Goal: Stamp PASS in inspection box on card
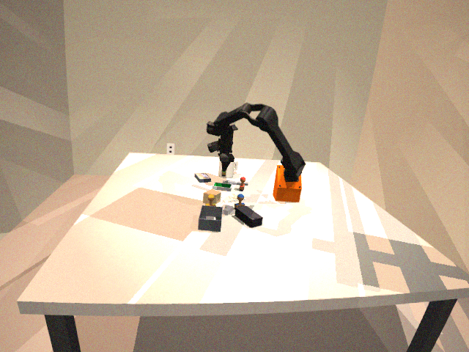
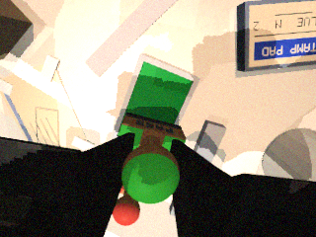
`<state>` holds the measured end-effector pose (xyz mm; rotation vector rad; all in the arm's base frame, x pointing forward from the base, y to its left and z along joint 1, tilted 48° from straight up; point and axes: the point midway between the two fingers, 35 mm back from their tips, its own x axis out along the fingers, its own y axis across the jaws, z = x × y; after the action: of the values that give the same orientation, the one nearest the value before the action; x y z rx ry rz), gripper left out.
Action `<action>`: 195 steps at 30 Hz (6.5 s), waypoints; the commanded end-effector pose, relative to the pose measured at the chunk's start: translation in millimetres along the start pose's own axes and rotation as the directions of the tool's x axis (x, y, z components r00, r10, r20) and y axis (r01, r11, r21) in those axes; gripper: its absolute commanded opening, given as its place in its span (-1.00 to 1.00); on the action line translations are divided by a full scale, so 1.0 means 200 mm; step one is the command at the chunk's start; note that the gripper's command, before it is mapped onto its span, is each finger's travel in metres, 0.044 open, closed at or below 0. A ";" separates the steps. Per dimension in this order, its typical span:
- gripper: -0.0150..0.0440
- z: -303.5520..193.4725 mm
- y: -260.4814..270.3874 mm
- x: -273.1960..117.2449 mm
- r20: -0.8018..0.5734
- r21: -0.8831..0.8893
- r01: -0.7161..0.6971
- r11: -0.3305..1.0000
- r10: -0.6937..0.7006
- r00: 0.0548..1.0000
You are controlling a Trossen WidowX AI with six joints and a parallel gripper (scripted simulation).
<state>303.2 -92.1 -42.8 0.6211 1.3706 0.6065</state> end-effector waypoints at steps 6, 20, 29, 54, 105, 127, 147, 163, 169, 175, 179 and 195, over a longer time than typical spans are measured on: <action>-0.49 -0.02 0.08 -0.02 -0.006 0.195 0.003 0.981 -0.002 1.000; -0.49 -0.07 0.26 -0.03 -0.015 0.597 0.005 0.802 0.005 1.000; -0.49 -0.12 0.37 -0.03 -0.021 0.799 0.010 0.601 0.010 1.000; -0.49 -0.22 0.55 -0.01 -0.032 0.992 0.030 0.122 0.019 0.999; -0.49 -0.21 0.55 0.16 -0.034 0.992 0.032 0.120 0.012 0.999; -0.49 -0.21 0.56 0.23 -0.035 0.992 0.033 0.119 0.012 0.999; -0.49 -0.22 0.57 0.30 -0.034 0.992 0.032 0.120 0.014 0.999; -0.49 -0.22 0.57 0.31 -0.034 0.992 0.032 0.120 0.014 0.999; -0.49 -0.22 0.57 0.32 -0.033 0.992 0.031 0.120 0.014 0.999; -0.49 -0.22 0.57 0.32 -0.033 0.992 0.031 0.120 0.015 0.999; -0.49 -0.22 0.57 0.33 -0.033 0.992 0.031 0.120 0.015 0.999; -0.49 -0.22 0.57 0.33 -0.033 0.992 0.031 0.120 0.015 0.999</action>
<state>261.7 35.1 -12.0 1.7191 1.7074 -0.5350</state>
